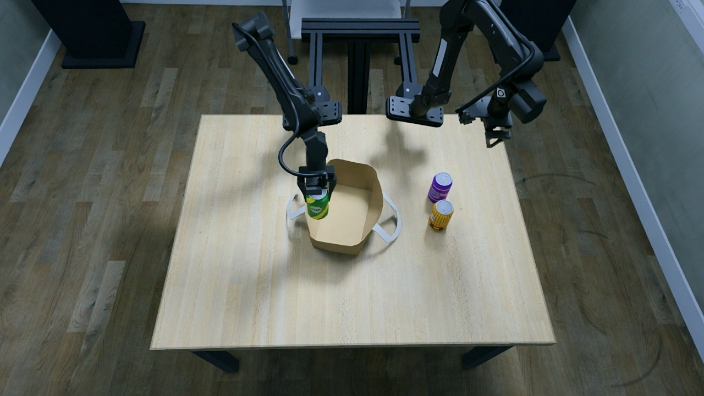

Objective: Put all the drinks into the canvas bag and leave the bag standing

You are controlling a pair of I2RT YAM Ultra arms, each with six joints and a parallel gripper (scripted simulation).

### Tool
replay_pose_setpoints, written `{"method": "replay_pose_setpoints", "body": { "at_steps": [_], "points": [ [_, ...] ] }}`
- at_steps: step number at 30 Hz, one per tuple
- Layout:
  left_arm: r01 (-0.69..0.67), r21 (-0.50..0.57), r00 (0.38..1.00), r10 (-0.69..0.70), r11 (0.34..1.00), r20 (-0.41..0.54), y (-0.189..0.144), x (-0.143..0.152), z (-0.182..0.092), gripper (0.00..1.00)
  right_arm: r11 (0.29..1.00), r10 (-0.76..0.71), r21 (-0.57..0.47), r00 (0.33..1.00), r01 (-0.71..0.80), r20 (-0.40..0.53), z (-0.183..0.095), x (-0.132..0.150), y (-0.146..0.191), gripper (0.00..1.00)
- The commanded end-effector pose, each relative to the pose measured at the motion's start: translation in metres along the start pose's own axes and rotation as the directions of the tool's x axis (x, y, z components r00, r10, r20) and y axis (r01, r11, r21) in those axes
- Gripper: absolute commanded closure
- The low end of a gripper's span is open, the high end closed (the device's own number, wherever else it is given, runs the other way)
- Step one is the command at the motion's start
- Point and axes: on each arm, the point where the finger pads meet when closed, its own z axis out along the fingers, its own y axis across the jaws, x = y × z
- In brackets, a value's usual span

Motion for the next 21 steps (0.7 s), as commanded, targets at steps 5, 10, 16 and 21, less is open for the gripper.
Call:
{"method": "replay_pose_setpoints", "body": {
  "at_steps": [5,10,16,21],
  "points": [
    [0.000,-0.028,1.000,0.000,1.000,0.010,-0.001,-0.005,-0.007,0.00,0.997,0.073,-0.010,0.989,-0.072,0.128,0.000,-0.058,0.025,0.30],
    [0.000,-0.028,1.000,0.000,1.000,0.010,-0.001,-0.005,-0.007,0.00,0.998,0.060,-0.021,0.990,-0.058,0.126,0.002,-0.063,0.037,0.30],
    [0.000,-0.028,1.000,0.000,1.000,0.010,-0.001,-0.005,-0.007,0.00,0.997,0.074,-0.017,0.991,-0.073,0.115,0.006,-0.068,0.051,0.30],
    [0.000,-0.028,1.000,0.000,1.000,0.010,-0.001,-0.005,-0.007,0.00,0.998,0.069,-0.022,0.993,-0.067,0.100,0.009,-0.071,0.066,0.30]
  ]
}}
